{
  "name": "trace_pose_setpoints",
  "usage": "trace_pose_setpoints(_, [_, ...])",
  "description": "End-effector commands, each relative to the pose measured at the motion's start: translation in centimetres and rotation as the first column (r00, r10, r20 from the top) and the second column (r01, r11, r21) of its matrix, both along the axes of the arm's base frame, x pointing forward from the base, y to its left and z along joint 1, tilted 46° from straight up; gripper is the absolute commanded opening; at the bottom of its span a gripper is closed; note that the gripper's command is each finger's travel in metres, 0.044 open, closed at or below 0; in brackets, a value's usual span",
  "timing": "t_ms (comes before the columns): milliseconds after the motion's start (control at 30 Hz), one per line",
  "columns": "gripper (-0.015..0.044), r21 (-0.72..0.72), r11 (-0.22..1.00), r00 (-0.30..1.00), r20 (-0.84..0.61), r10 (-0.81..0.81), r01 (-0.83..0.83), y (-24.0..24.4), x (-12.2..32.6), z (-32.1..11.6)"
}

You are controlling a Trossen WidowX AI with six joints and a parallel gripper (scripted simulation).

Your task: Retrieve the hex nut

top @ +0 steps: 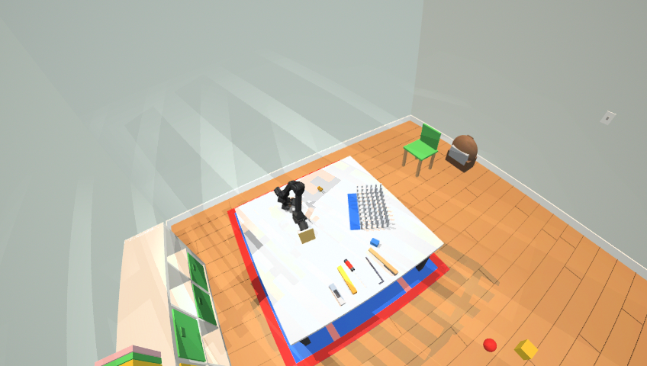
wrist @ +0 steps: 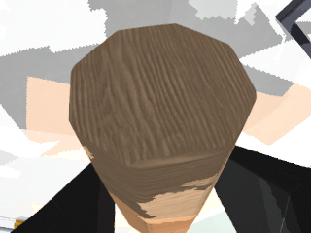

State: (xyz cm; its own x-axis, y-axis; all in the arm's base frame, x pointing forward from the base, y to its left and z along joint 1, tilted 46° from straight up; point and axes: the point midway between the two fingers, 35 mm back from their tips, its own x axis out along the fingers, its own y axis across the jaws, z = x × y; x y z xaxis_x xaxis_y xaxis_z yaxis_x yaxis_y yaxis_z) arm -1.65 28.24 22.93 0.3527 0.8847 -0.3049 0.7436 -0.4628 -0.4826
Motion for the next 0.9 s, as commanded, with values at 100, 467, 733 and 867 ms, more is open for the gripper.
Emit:
trace_pose_setpoints(100, [0.0000, 0.014, 1.000, 1.000, -0.014, -0.009, 0.009, -2.7, -0.3, 3.4])
trace_pose_setpoints(467, [0.0000, 0.025, 1.000, 1.000, -0.006, -0.008, 0.008, -7.6, 0.9, 7.4])
trace_pose_setpoints(733, [0.0000, 0.036, 0.999, 1.000, 0.000, -0.004, 0.004, -9.7, 2.1, 8.8])
trace_pose_setpoints(867, [0.0000, 0.031, 0.999, 1.000, 0.000, -0.009, 0.009, -9.6, 2.2, 8.7])
